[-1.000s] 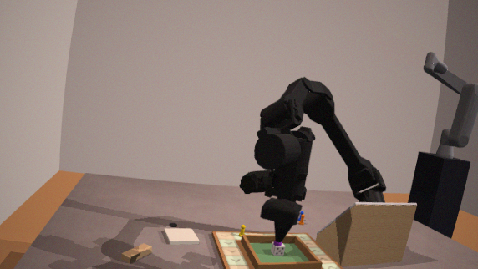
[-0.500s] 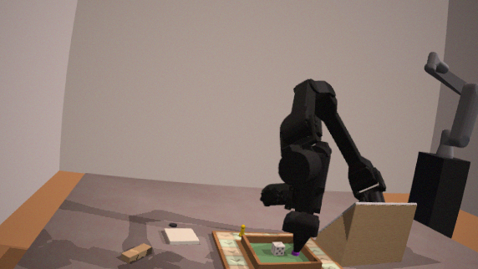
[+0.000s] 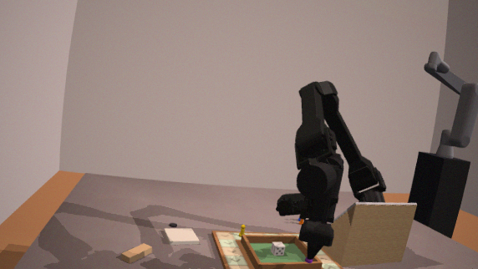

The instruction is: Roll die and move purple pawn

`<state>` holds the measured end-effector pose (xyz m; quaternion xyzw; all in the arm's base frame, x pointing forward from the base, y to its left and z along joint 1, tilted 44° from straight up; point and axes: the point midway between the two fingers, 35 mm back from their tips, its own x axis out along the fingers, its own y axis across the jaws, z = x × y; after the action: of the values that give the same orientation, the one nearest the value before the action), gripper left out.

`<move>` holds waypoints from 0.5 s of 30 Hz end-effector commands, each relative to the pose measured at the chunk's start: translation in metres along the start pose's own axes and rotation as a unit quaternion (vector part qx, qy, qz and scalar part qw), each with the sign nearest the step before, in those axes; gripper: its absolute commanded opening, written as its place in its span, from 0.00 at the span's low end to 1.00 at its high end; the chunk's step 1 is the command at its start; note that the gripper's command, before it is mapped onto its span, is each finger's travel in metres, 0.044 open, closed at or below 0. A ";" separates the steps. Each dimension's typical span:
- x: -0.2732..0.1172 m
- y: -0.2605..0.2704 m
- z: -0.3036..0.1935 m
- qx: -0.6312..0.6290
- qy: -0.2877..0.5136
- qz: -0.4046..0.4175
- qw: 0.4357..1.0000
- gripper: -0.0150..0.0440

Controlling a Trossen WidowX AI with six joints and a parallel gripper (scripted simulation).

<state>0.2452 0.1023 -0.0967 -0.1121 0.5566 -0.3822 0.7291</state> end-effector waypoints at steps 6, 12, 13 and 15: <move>0.032 -0.002 -0.001 0.002 0.001 0.001 1.000 0.25; 0.033 -0.002 -0.001 0.002 0.001 0.001 1.000 0.25; 0.034 -0.002 -0.001 0.002 0.001 0.001 1.000 0.25; 0.036 -0.002 -0.001 0.002 0.001 0.001 1.000 0.25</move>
<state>0.2466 0.0803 -0.1198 -0.1045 0.5572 -0.3829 0.7294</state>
